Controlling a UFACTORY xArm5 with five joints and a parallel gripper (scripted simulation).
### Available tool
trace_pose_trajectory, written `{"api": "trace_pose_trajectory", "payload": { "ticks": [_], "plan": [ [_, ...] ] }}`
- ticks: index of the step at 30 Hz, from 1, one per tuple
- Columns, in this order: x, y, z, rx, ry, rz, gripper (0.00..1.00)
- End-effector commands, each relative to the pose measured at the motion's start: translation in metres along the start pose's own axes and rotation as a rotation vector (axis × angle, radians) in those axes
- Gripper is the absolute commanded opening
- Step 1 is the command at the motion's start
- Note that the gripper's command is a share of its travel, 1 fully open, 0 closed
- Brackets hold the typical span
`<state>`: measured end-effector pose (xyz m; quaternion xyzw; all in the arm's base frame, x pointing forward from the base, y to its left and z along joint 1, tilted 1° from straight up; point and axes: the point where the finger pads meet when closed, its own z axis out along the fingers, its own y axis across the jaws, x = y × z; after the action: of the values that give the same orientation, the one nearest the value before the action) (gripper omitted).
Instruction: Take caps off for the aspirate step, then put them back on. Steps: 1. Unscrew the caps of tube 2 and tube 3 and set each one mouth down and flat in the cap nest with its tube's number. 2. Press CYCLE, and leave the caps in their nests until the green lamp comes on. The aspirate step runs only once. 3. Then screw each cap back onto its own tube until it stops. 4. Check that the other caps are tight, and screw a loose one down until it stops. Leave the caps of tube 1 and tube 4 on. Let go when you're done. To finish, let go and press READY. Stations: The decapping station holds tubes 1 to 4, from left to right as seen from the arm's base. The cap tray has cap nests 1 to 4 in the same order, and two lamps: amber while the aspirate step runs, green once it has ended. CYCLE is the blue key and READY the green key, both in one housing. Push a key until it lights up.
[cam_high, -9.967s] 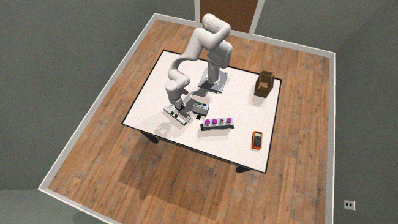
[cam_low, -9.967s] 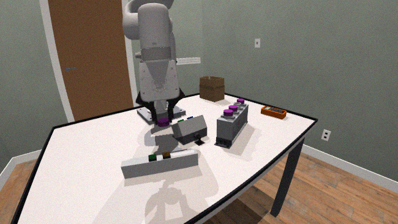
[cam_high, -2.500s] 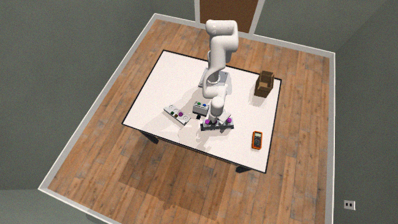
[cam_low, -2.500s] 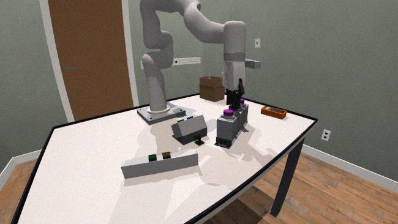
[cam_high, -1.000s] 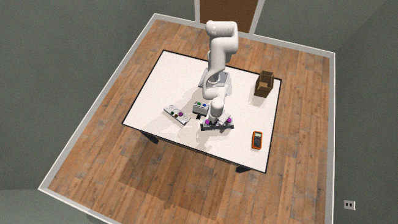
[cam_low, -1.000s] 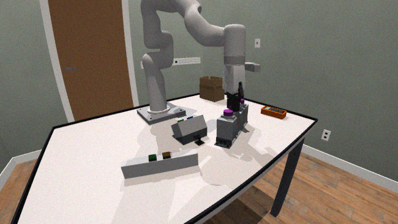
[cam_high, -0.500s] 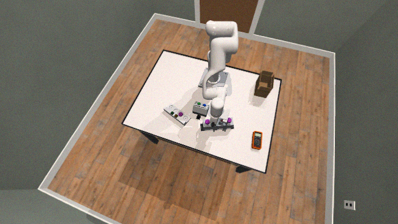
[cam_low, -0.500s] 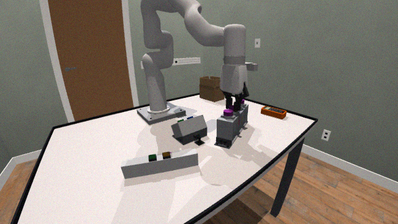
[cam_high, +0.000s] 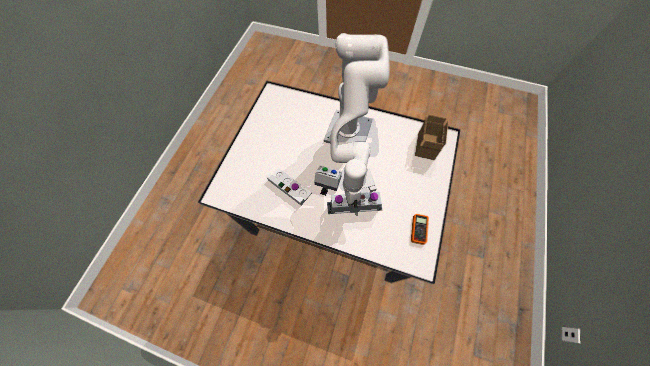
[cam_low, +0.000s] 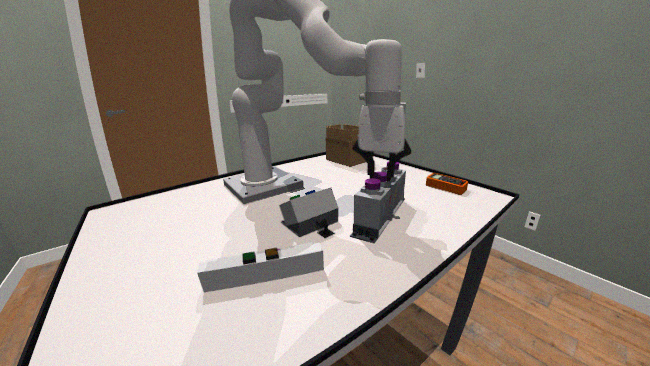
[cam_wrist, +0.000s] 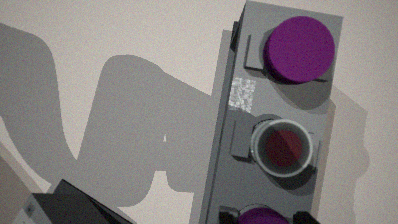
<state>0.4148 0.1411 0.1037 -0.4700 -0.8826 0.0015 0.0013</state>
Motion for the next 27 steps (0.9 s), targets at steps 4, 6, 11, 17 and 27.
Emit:
{"api": "trace_pose_trajectory", "payload": {
  "ticks": [4, 6, 11, 17, 27],
  "plan": [
    [-0.0004, 0.0015, -0.0015, -0.002, -0.011, -0.379, 0.0],
    [-0.0004, 0.0015, -0.0016, -0.001, -0.01, -0.453, 0.0],
    [-0.0004, 0.0015, -0.0017, -0.001, -0.011, -0.604, 0.0],
    [-0.0004, 0.0015, -0.0017, -0.001, -0.011, -0.604, 0.0],
    [-0.0004, 0.0015, -0.0017, -0.001, -0.011, -0.604, 0.46]
  ]
}}
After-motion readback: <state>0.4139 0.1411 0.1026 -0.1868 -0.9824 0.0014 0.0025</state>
